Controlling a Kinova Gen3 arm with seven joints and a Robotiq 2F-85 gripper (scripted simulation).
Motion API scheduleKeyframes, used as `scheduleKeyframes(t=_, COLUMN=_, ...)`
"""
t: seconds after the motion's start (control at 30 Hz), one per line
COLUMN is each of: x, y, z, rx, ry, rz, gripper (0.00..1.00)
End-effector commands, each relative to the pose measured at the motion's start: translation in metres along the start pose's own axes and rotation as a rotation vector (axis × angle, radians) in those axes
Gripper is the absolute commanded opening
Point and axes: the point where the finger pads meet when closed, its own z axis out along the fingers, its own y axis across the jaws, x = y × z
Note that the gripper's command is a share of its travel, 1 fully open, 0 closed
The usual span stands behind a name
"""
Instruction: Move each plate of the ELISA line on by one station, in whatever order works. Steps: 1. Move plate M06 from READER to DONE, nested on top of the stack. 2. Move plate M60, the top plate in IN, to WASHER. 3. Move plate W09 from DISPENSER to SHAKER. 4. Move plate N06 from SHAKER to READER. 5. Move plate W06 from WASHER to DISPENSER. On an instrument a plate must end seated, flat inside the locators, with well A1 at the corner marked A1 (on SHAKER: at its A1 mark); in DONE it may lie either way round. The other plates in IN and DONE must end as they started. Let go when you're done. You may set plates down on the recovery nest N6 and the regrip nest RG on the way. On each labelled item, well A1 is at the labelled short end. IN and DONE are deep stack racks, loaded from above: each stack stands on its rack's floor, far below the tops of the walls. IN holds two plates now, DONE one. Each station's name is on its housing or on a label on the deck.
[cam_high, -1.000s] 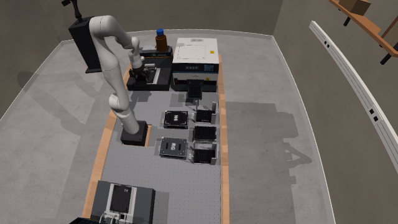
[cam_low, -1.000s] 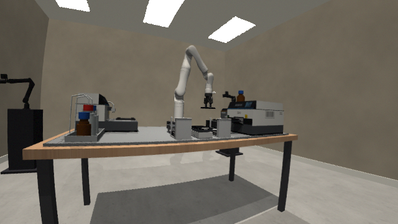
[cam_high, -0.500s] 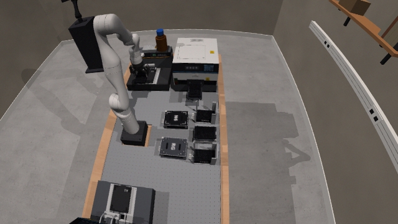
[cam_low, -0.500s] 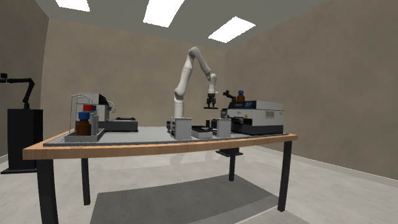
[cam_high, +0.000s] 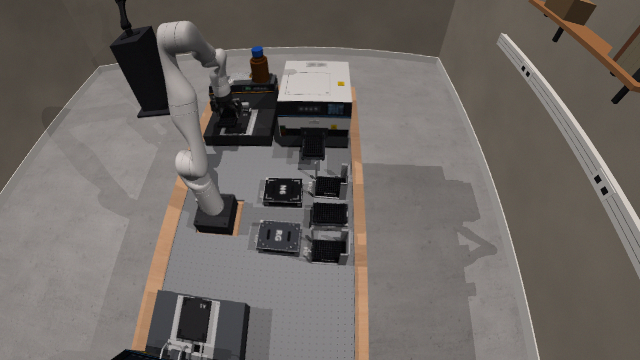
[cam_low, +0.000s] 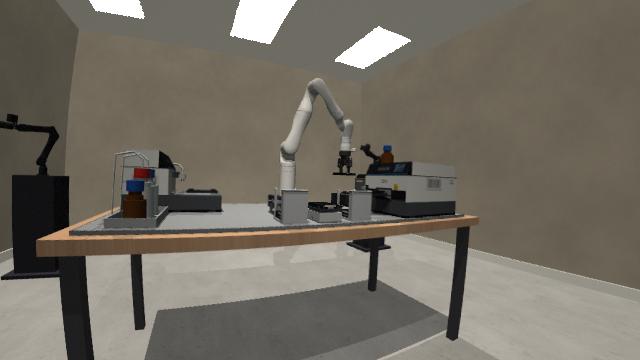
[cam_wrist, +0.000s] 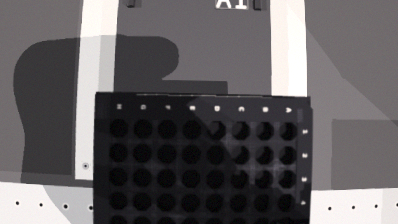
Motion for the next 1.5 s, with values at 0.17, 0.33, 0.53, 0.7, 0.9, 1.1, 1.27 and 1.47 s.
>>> scheduleKeyframes(t=0.17, x=0.029, y=-0.001, z=0.000, rx=0.000, ry=0.001, rz=0.000, gripper=0.94)
scheduleKeyframes(t=0.33, x=0.042, y=-0.002, z=0.000, rx=0.000, ry=0.001, rz=0.000, gripper=0.94)
scheduleKeyframes(t=0.53, x=0.055, y=-0.002, z=0.000, rx=0.000, ry=0.001, rz=0.000, gripper=0.94)
scheduleKeyframes(t=0.7, x=0.072, y=-0.003, z=0.000, rx=0.000, ry=0.001, rz=0.000, gripper=0.94)
scheduleKeyframes(t=0.9, x=0.092, y=-0.003, z=-0.001, rx=0.000, ry=0.001, rz=0.000, gripper=0.94)
scheduleKeyframes(t=1.1, x=0.095, y=-0.004, z=-0.001, rx=0.000, ry=0.001, rz=0.000, gripper=0.94)
scheduleKeyframes(t=1.27, x=0.095, y=-0.004, z=-0.001, rx=0.000, ry=0.001, rz=0.000, gripper=0.94)
scheduleKeyframes(t=1.47, x=0.095, y=-0.004, z=-0.001, rx=0.000, ry=0.001, rz=0.000, gripper=0.94)
